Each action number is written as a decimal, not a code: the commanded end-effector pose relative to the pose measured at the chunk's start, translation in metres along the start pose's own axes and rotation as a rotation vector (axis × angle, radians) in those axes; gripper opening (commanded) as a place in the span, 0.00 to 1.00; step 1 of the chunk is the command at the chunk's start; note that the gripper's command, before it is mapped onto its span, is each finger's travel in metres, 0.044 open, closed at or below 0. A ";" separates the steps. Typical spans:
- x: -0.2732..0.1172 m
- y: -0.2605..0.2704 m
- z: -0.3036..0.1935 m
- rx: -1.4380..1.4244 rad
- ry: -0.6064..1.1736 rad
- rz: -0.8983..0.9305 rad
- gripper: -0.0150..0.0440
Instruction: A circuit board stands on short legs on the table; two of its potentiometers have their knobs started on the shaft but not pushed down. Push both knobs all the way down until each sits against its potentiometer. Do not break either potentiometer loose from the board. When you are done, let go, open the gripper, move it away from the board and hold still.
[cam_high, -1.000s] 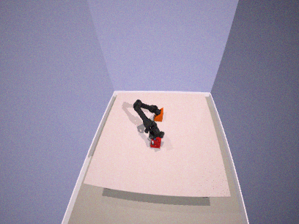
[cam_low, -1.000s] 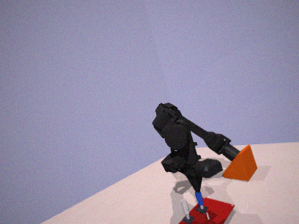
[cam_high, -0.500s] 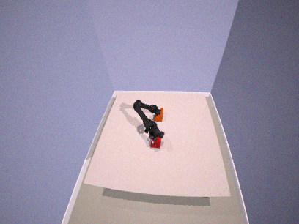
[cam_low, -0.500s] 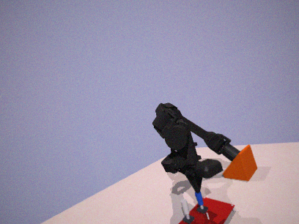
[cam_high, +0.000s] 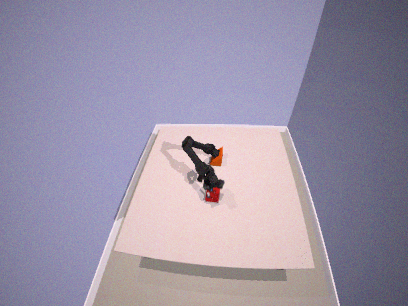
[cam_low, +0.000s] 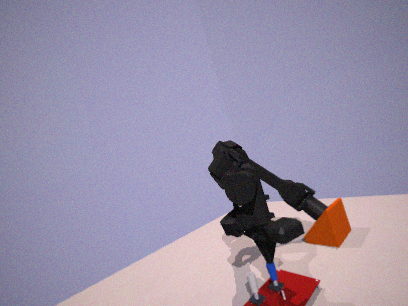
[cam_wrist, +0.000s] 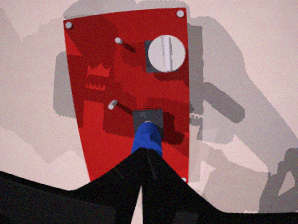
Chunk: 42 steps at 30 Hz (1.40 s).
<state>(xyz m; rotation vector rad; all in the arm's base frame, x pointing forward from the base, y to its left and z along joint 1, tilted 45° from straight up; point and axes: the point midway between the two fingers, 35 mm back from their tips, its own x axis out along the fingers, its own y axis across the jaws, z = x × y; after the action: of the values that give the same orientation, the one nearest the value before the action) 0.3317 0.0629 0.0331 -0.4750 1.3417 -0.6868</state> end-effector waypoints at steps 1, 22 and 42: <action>0.001 -0.001 0.001 0.000 -0.002 -0.002 0.25; 0.005 -0.001 0.001 0.000 -0.002 -0.003 0.25; 0.009 -0.001 0.001 0.000 -0.002 -0.003 0.25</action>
<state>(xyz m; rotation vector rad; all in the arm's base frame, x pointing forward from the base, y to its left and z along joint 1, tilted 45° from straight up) 0.3310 0.0617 0.0306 -0.4834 1.3394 -0.6782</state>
